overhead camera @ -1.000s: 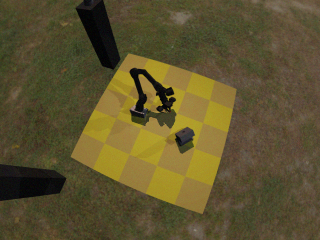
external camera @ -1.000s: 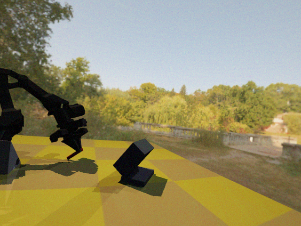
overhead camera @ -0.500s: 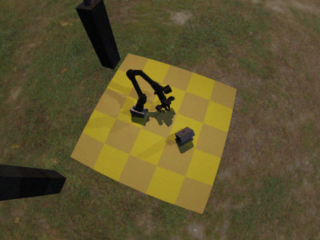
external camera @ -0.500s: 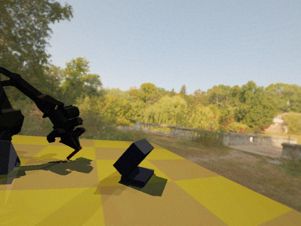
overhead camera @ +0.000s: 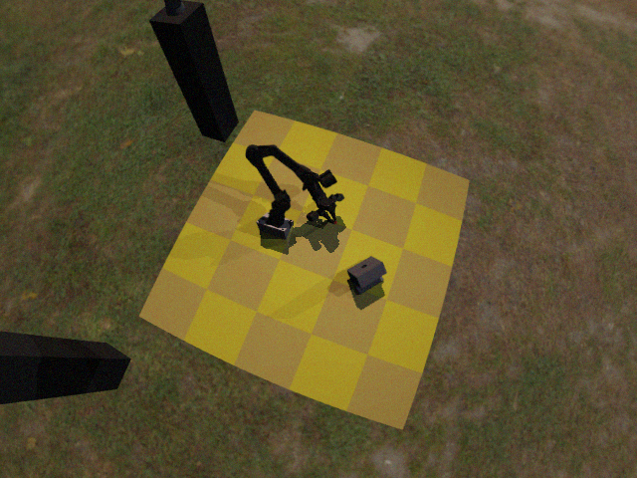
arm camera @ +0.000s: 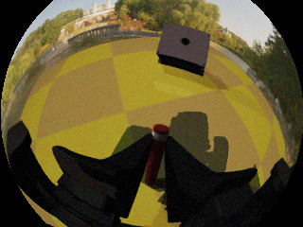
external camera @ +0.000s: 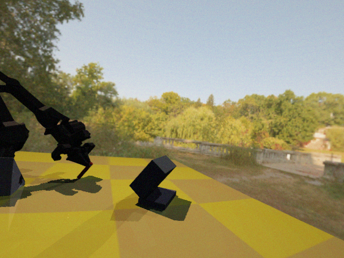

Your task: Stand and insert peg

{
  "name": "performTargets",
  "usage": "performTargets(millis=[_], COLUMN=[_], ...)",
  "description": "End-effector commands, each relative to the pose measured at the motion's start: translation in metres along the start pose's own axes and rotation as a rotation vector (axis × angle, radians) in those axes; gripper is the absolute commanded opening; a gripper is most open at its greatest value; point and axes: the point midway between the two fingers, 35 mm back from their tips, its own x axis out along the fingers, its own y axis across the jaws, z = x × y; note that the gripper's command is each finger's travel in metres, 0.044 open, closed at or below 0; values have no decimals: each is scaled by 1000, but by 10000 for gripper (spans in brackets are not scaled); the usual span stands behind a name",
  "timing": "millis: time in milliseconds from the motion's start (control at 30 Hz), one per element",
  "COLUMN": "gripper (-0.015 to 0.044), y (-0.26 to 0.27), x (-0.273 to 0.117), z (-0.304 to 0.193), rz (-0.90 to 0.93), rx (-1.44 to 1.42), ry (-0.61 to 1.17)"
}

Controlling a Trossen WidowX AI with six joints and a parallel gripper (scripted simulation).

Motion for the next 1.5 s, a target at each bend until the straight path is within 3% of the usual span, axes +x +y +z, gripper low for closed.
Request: performTargets(millis=[0, 1467], gripper=[51, 51], y=[0, 0], x=[-3, -25], z=[-1, -20], rz=[6, 3], rx=[7, 13], ry=[-44, -423])
